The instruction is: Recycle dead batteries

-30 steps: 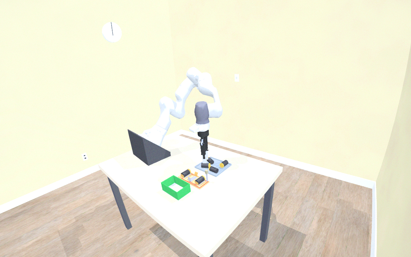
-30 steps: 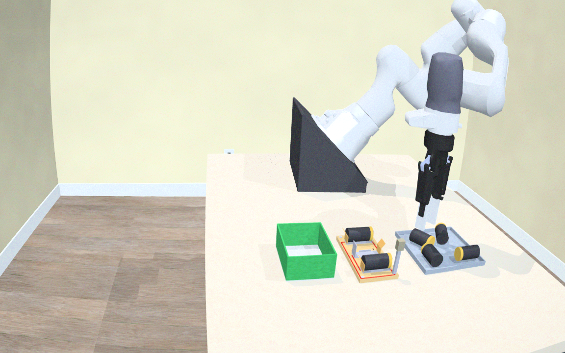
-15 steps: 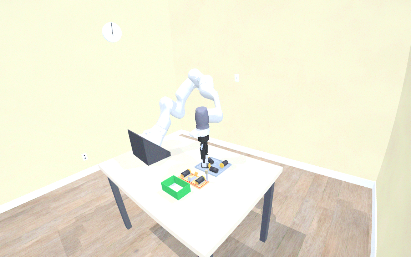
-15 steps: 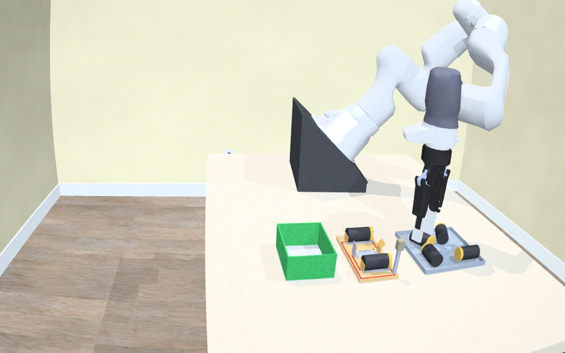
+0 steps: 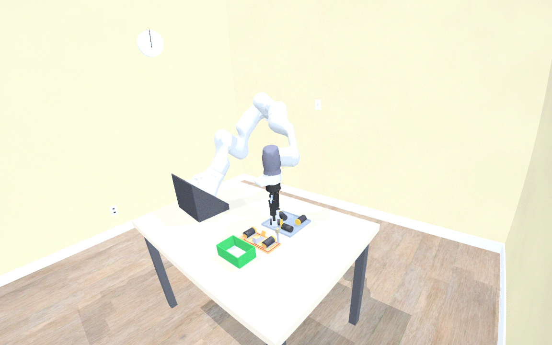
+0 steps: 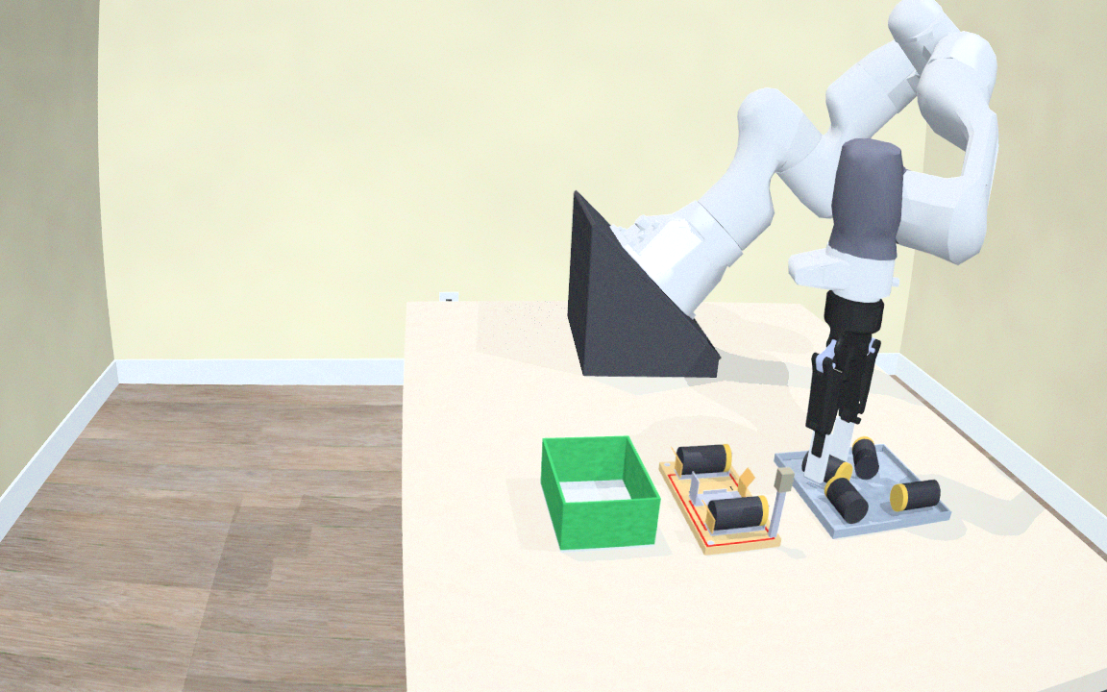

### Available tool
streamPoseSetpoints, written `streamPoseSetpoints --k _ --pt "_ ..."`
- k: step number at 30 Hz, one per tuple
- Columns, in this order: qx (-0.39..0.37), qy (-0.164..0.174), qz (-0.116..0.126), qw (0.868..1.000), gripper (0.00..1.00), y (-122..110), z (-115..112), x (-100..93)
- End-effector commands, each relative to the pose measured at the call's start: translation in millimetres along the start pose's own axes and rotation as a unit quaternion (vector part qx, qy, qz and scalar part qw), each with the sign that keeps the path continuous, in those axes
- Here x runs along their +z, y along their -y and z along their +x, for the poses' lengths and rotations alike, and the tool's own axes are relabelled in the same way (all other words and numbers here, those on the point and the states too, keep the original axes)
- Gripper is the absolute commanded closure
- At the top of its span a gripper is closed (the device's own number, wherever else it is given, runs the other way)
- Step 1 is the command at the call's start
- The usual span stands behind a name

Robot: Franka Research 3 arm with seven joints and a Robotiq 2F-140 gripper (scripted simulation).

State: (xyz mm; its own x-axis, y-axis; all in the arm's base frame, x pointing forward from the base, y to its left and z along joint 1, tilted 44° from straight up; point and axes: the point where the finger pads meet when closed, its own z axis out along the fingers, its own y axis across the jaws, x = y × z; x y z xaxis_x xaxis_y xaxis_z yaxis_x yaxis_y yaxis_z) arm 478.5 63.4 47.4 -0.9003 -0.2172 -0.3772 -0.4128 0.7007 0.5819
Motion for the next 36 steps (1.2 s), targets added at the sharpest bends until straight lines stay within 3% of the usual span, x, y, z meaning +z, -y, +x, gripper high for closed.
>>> streamPoseSetpoints --k 1,4,5,36 --pt "-0.005 0.002 0.002 1.000 0.71 1.3 -2.0 0.8" --pt "-0.005 0.002 0.002 1.000 0.71 1.3 -2.0 0.8" --pt "-0.005 0.002 0.002 1.000 0.84 1.3 -2.0 0.8" --pt "-0.005 0.002 0.002 1.000 0.84 1.3 -2.0 0.7"
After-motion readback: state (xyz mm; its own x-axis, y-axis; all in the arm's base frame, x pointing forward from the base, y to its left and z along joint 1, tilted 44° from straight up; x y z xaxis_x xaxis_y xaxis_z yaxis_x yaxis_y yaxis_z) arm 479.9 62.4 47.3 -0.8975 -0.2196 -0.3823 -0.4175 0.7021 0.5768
